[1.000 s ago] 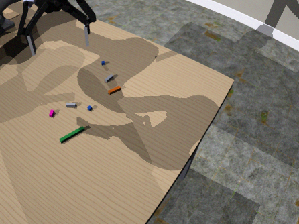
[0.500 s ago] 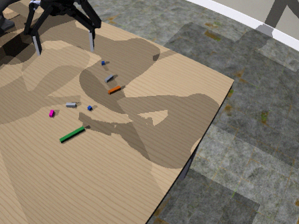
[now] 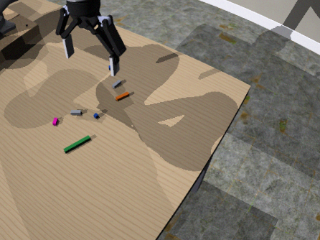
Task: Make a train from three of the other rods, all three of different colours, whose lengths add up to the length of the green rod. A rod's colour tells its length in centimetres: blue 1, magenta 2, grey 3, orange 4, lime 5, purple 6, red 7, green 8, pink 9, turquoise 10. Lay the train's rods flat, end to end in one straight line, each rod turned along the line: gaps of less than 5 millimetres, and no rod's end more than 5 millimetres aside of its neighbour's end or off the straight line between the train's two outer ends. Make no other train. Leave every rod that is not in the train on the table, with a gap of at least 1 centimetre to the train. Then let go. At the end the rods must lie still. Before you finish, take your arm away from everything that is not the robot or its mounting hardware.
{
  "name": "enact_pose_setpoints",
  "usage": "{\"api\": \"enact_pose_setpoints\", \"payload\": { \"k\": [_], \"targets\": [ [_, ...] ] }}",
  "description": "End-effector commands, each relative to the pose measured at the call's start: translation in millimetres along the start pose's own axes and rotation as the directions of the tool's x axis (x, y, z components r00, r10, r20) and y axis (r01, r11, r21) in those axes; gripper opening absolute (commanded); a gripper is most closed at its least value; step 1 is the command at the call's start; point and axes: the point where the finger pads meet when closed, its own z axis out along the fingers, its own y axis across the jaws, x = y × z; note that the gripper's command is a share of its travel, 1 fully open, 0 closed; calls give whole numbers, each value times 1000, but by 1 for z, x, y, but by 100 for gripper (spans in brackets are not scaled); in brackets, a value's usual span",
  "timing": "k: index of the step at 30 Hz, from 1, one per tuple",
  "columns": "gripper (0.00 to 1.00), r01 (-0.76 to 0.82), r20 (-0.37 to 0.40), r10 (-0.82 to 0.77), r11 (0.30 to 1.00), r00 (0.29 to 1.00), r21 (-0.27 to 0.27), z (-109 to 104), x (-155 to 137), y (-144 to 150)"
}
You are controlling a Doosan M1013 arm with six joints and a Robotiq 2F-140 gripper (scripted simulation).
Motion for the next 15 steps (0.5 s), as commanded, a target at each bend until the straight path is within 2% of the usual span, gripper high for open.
{"api": "enact_pose_setpoints", "payload": {
  "k": [1, 6, 8, 10, 15],
  "targets": [
    [100, -166, 16, 166, 986, 986, 1, 14, 11, 10],
    [100, -354, 16, 354, 935, 935, -2, 32, 25, 20],
    [100, -354, 16, 354, 935, 935, -2, 32, 25, 20],
    [100, -480, 16, 480, 877, 877, -4, 46, 36, 27],
    [100, -628, 14, 628, 778, 778, -7, 63, 50, 35]
  ]
}}
